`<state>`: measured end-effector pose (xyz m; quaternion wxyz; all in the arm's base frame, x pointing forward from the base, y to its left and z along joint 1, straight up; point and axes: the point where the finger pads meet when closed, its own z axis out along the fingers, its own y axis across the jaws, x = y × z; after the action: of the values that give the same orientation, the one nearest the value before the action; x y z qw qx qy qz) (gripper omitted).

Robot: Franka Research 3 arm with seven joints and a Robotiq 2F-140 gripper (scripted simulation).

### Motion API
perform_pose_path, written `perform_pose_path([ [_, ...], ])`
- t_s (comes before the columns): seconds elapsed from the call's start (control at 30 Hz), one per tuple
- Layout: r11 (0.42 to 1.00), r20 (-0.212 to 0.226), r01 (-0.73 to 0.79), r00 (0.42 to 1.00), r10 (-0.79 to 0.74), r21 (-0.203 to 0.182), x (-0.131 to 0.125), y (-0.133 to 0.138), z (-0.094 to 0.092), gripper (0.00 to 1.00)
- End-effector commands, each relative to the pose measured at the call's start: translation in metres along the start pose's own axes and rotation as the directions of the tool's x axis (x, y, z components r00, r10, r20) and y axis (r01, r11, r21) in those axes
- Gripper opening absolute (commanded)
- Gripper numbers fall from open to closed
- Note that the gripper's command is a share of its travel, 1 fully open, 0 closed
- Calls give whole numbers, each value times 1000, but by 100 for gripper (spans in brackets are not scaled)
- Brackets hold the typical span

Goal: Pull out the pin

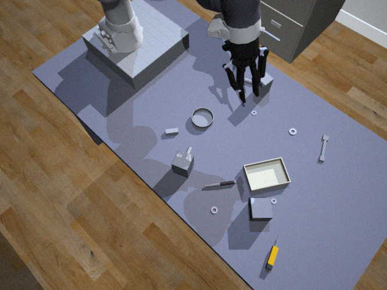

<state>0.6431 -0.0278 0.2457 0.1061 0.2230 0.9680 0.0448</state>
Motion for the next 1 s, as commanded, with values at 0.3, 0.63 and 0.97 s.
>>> perform_pose_path([
  [0.3,998,-31,-61,998,62,10,4,-18,9,33],
  [0.63,994,-58,-106,993,107,23,7,-34,17,33],
  [0.97,989,-82,-140,986,143,35,11,-47,24,33],
])
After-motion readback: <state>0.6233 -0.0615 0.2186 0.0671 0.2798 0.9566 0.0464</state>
